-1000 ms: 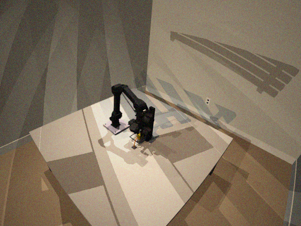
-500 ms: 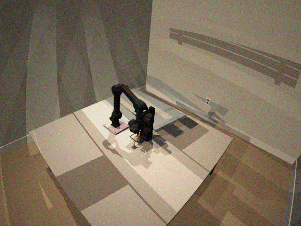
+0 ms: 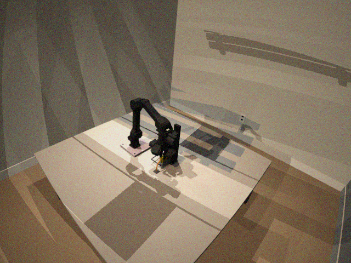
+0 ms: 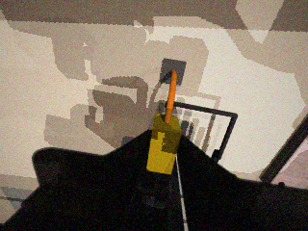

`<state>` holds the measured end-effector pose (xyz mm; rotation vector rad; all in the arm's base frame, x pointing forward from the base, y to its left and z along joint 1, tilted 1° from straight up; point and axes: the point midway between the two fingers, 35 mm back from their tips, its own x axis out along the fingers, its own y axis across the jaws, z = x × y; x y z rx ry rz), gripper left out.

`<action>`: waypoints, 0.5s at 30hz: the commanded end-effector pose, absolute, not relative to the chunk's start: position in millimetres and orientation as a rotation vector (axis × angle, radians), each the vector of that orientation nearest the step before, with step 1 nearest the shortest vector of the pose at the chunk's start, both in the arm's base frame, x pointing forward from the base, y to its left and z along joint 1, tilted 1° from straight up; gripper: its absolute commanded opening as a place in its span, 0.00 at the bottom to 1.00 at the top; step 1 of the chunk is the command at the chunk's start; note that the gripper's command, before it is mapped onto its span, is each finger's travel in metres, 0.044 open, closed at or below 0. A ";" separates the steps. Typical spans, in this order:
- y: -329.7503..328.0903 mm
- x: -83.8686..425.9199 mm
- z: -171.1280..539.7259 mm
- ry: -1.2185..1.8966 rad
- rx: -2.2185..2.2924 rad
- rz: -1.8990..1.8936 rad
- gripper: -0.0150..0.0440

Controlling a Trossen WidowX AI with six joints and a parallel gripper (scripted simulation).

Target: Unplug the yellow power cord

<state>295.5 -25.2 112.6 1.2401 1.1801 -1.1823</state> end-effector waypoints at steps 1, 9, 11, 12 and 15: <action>-45.0 295.7 113.9 1.147 1.225 -1.209 0.25; -58.0 295.2 114.4 1.146 1.225 -1.210 0.25; -61.2 294.9 114.5 1.146 1.225 -1.211 0.25; -62.9 294.6 114.6 1.146 1.225 -1.211 0.25; -67.8 293.8 114.9 1.146 1.225 -1.211 0.25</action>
